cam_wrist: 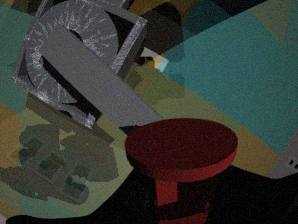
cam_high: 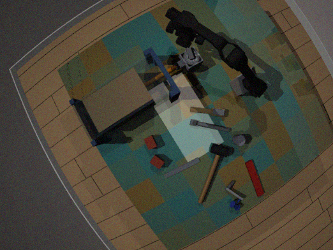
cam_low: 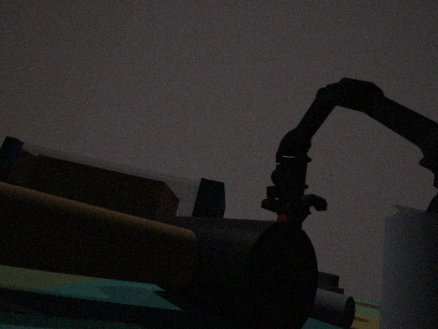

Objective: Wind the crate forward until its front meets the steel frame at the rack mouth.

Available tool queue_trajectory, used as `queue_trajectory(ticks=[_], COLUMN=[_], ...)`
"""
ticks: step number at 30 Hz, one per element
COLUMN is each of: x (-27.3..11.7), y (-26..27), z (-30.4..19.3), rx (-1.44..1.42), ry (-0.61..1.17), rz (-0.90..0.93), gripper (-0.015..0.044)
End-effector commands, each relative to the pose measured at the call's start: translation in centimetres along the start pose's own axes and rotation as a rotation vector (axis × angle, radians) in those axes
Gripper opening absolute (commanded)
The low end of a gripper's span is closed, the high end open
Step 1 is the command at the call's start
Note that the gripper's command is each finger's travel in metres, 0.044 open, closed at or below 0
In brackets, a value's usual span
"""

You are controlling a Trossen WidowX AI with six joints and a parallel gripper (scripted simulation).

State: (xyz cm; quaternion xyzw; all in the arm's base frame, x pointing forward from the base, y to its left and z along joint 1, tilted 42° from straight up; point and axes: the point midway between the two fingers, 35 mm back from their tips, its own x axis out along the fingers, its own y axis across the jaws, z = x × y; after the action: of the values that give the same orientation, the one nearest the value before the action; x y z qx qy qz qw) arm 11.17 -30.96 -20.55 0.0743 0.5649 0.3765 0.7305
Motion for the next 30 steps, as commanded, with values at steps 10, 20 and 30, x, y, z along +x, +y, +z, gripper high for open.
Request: queue_trajectory(ticks=[10, 20, 30], x=[0.2, 0.2, 0.1], y=[-1.8, -2.6, -1.7], z=[2.4, 3.9, 2.6], rx=[-0.009, -0.010, 0.039], ry=[-0.014, -0.015, 0.003], rz=[-0.013, -0.013, 0.014], gripper=[0.0000, 0.0000, 0.0000])
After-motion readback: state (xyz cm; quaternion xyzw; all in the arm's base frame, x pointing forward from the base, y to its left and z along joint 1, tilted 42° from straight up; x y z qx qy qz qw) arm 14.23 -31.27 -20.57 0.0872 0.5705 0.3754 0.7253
